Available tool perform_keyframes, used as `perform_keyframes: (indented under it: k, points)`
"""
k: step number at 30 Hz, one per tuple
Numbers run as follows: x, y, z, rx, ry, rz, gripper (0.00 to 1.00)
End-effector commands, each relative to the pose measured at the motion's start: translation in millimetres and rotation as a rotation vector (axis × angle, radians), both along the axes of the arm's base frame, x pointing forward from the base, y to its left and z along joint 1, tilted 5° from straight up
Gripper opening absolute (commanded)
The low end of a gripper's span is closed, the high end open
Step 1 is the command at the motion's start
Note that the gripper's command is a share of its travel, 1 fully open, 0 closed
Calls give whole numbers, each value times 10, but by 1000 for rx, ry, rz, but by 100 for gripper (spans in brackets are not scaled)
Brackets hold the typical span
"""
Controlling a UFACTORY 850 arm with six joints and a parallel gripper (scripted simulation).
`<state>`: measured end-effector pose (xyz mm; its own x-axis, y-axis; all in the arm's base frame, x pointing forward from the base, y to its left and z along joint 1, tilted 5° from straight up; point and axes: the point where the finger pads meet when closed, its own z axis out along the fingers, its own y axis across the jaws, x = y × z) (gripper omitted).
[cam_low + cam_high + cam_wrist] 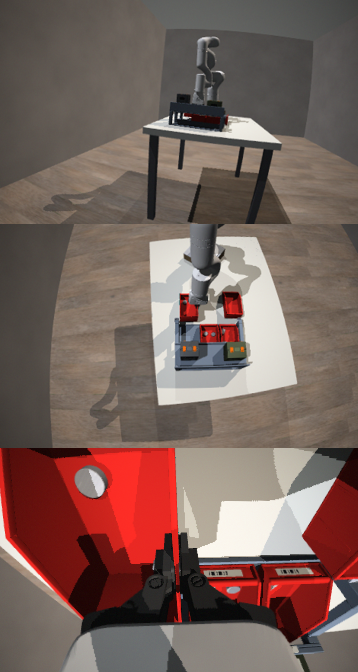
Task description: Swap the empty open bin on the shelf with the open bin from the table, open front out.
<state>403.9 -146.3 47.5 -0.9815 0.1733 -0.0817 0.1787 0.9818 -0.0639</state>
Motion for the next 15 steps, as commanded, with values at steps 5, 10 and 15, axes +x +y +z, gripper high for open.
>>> perform_keyframes:
  k: [5,10,15]
  points:
    - [30,-8,-2,37,94,-4,0]
    - [50,-12,-11,55,162,-8,0]
    - [52,-12,-12,58,171,-9,0]
